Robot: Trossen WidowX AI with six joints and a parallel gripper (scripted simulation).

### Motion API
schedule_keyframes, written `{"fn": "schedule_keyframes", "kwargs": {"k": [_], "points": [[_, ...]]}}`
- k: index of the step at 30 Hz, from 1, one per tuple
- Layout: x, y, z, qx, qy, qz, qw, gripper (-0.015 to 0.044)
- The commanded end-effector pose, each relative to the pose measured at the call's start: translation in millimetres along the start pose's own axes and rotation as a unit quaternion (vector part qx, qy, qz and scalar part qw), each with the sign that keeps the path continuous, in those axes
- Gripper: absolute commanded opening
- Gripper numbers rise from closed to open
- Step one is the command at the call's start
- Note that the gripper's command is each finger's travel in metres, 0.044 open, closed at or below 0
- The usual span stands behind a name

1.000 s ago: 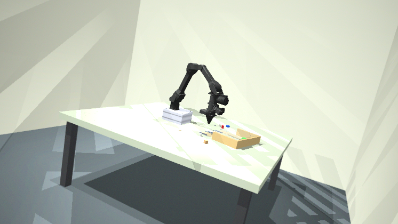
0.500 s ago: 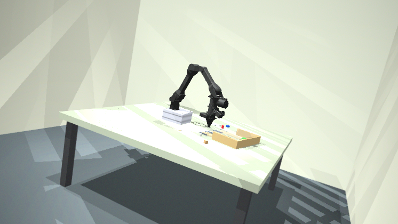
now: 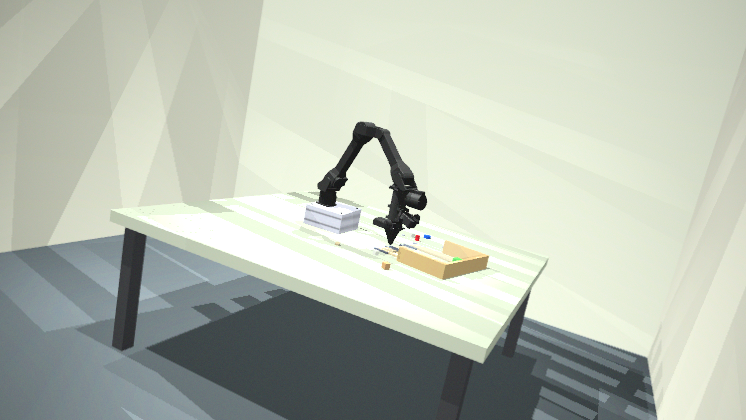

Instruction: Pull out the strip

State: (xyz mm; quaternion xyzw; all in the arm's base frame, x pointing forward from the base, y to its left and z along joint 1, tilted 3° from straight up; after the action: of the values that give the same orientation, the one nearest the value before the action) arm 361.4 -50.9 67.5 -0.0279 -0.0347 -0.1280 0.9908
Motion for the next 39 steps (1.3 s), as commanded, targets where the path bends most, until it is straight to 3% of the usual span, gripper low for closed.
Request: {"fn": "schedule_keyframes", "kwargs": {"k": [1,39], "points": [[-2.5,0.6,-9.3,0.001,0.006,0.0,1.0,0.0],[-4.4,2.1,-23.9,0.001,0.006,0.0,1.0,0.0]]}}
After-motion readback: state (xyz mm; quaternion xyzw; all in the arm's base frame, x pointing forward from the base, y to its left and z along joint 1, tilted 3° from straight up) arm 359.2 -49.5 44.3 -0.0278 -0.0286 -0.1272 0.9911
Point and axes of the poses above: the point midway between the two fingers, 35 mm back from their tips, its own z axis back along the fingers, its own y axis across the jaws, x = y × z, the point moved 7 cm from there along z, back along the fingers, and after that the axes turned 7 degrees about -z, right-handed, at the moved point
